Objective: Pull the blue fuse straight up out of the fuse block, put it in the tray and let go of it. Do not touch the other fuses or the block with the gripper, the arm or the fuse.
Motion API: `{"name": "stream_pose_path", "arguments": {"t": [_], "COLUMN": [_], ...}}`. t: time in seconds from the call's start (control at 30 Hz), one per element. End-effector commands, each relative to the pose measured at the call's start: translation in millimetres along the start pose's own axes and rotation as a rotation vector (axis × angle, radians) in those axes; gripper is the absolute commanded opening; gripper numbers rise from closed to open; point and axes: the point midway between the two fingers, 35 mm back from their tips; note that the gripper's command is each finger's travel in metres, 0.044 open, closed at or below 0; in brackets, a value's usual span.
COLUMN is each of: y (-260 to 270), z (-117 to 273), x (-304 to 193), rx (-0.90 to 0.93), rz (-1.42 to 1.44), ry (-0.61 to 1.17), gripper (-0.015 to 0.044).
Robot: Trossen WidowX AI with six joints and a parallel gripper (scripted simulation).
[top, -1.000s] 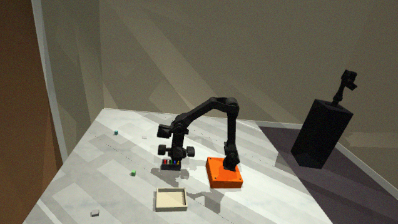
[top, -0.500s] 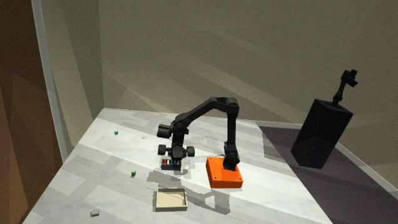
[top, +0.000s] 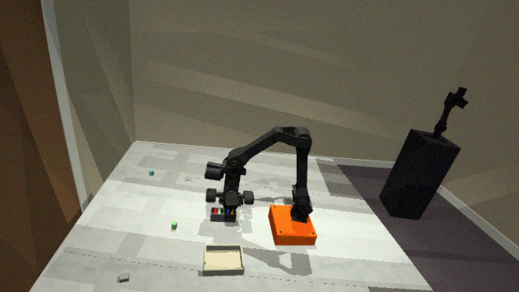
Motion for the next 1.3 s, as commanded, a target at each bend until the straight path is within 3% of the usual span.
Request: {"name": "stream_pose_path", "arguments": {"t": [0.0,0.77,1.07,1.27], "y": [0.1,0.1,0.0,0.0], "z": [-1.5,-1.5,0.0,0.3], "x": [-0.3,-0.3,0.0,0.0], "rx": [0.003,0.003,0.0,0.0], "rz": [-0.005,-0.005,0.0,0.0], "ry": [0.002,0.002,0.0,0.0], "gripper": [0.0062,0.0062,0.0002,0.0]}}
Point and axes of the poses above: the point midway between the two fingers, 35 mm back from their tips, its own z axis back along the fingers, its own y axis across the jaws, x = y × z, and after that the axes turned 4 degrees about z, right-handed
